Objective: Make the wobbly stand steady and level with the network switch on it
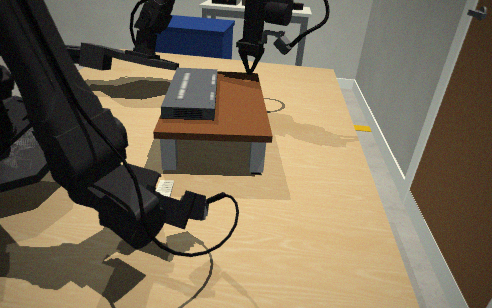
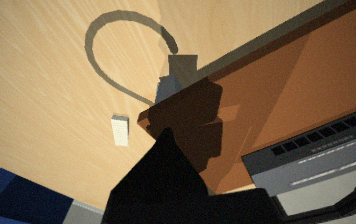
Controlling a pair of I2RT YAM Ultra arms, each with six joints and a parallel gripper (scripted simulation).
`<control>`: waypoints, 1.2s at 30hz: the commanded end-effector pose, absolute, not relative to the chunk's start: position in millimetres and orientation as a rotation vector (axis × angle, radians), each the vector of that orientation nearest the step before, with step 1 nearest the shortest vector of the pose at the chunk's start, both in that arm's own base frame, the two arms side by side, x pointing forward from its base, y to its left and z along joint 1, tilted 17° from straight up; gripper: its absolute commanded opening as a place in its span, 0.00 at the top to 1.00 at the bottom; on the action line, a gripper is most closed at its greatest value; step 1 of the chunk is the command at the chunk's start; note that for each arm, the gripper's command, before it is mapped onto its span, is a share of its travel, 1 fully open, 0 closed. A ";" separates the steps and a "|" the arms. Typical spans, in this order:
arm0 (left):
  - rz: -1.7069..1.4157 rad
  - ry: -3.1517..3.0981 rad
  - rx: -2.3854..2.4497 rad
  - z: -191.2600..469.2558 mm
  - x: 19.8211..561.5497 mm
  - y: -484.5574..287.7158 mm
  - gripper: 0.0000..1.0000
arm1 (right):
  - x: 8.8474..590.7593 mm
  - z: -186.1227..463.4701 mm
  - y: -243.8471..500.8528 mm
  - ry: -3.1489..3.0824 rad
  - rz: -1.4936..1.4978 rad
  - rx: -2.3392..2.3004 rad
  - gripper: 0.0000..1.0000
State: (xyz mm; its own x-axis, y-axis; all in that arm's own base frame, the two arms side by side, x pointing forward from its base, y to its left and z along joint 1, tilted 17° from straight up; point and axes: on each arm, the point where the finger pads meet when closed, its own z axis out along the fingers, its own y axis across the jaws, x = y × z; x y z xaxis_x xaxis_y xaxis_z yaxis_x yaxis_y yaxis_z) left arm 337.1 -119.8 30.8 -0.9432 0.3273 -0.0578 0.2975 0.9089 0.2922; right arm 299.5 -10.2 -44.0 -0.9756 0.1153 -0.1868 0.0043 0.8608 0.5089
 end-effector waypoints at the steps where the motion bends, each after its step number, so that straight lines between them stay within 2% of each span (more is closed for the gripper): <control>1: 0.409 2.934 0.491 32.9 346.3 -126.9 1.00 | 302.8 -39.9 -5.0 2.796 0.781 0.073 1.00; 36: 0.409 2.934 0.491 32.9 346.3 -126.9 1.00 | 296.3 -44.7 9.6 2.807 0.781 0.078 1.00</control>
State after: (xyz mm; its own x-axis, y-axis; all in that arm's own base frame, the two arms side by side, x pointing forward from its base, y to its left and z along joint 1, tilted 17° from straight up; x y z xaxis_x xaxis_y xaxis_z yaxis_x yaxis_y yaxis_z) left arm 337.1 -119.8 30.8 -0.9432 0.3273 -0.0578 0.2975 0.9089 0.2922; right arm 297.0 4.4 -48.1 -0.9750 0.1152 -0.1898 0.0028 0.8612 0.5083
